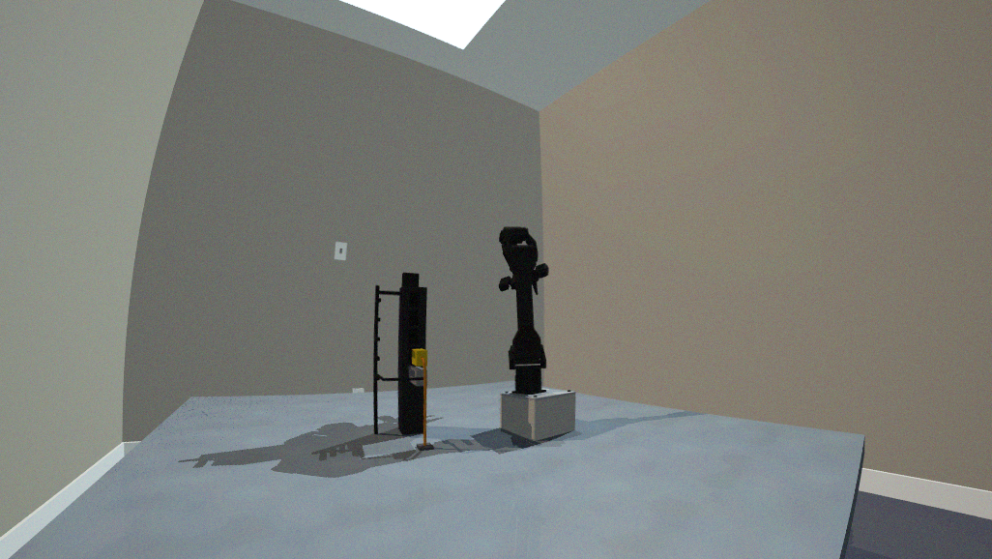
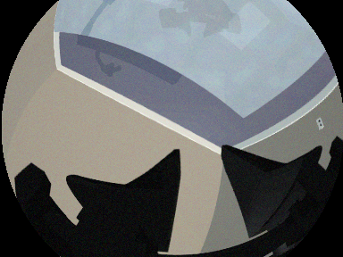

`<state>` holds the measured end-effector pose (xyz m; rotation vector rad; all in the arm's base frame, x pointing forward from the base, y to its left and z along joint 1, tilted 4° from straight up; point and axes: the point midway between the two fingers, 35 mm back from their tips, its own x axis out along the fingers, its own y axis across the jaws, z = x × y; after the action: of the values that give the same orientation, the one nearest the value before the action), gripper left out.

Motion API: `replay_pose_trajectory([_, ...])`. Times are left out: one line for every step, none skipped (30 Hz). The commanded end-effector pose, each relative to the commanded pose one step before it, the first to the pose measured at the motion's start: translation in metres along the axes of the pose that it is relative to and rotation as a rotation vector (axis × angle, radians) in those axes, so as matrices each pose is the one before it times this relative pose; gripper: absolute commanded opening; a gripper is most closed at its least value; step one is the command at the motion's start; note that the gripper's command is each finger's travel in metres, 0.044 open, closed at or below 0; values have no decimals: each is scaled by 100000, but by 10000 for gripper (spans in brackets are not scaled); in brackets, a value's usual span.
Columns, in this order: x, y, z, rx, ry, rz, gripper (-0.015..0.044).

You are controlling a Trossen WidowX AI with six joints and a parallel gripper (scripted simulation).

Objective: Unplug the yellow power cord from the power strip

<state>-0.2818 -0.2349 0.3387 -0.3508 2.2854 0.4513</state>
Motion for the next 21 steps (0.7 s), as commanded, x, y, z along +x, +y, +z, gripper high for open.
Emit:
replay_pose_trajectory([-779, -2416, 312, 5600, 1925, -5795, 160])
replay_pose_trajectory([-156, -646, 91, 1810, 507, -1473, 160])
replay_pose_trajectory([-155, -644, 111, 1811, 459, -1491, 160])
replay_pose_trajectory([-155, -642, 131, 1813, 410, -1507, 160])
replay_pose_trajectory([-154, -639, 151, 1815, 360, -1522, 160])
replay_pose_trajectory([-163, -639, 169, 1849, 337, -1578, 160])
replay_pose_trajectory([-171, -635, 186, 1870, 309, -1625, 160])
replay_pose_trajectory([-170, -630, 206, 1872, 255, -1637, 160])
replay_pose_trajectory([-169, -624, 226, 1875, 200, -1647, 160])
replay_pose_trajectory([-168, -618, 246, 1877, 144, -1655, 160])
replay_pose_trajectory([-167, -611, 266, 1880, 88, -1662, 160])
replay_pose_trajectory([-166, -604, 285, 1882, 32, -1666, 160])
replay_pose_trajectory([-166, -596, 304, 1885, -24, -1669, 160])
replay_pose_trajectory([-165, -587, 323, 1887, -80, -1670, 160])
replay_pose_trajectory([-164, -578, 342, 1890, -136, -1669, 160])
replay_pose_trajectory([-154, -536, 340, 1788, -180, -1574, 160])
replay_pose_trajectory([-149, -512, 345, 1738, -222, -1524, 160])
replay_pose_trajectory([-148, -502, 360, 1740, -270, -1518, 160])
replay_pose_trajectory([-147, -493, 375, 1742, -316, -1512, 160])
replay_pose_trajectory([-146, -483, 390, 1745, -363, -1503, 160])
replay_pose_trajectory([-146, -472, 404, 1747, -410, -1494, 160])
